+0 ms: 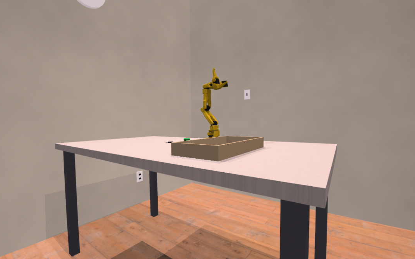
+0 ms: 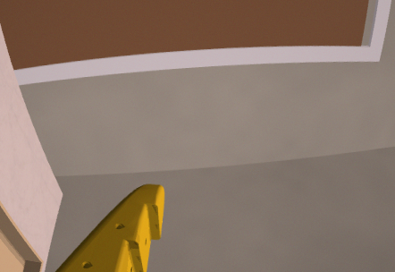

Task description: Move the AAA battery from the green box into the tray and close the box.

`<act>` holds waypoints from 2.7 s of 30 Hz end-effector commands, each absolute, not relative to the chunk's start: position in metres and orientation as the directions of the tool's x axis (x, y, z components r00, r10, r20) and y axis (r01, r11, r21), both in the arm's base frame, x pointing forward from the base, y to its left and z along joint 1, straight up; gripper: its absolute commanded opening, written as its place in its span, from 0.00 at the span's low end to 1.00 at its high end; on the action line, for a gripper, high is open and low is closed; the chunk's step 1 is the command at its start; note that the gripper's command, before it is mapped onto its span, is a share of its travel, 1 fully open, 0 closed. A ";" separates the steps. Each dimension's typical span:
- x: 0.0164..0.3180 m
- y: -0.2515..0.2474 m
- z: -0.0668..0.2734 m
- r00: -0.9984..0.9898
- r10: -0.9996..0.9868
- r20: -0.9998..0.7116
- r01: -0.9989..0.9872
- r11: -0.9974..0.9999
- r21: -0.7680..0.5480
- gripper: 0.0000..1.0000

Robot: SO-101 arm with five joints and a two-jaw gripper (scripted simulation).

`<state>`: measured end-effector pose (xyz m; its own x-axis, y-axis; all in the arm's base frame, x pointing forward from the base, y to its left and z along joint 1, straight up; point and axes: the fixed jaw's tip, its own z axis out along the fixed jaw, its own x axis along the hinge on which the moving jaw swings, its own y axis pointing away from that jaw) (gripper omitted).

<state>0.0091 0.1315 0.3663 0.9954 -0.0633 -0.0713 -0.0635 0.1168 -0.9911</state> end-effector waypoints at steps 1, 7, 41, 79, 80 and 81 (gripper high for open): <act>0.009 0.131 0.366 0.995 -0.063 -0.073 -0.065 0.117 -0.991 1.00; 0.009 0.131 0.366 0.995 -0.063 -0.073 -0.065 0.117 -0.991 1.00; 0.044 0.149 0.340 0.955 -0.285 -0.077 -0.088 -0.028 -0.996 0.93; 0.186 -0.014 0.138 -0.166 -0.985 -0.045 -0.876 0.169 -0.452 0.49; 0.183 -0.021 0.133 -0.207 -0.977 -0.043 -0.882 0.206 -0.424 0.48; 0.180 -0.028 0.127 -0.247 -0.968 -0.040 -0.885 0.242 -0.397 0.47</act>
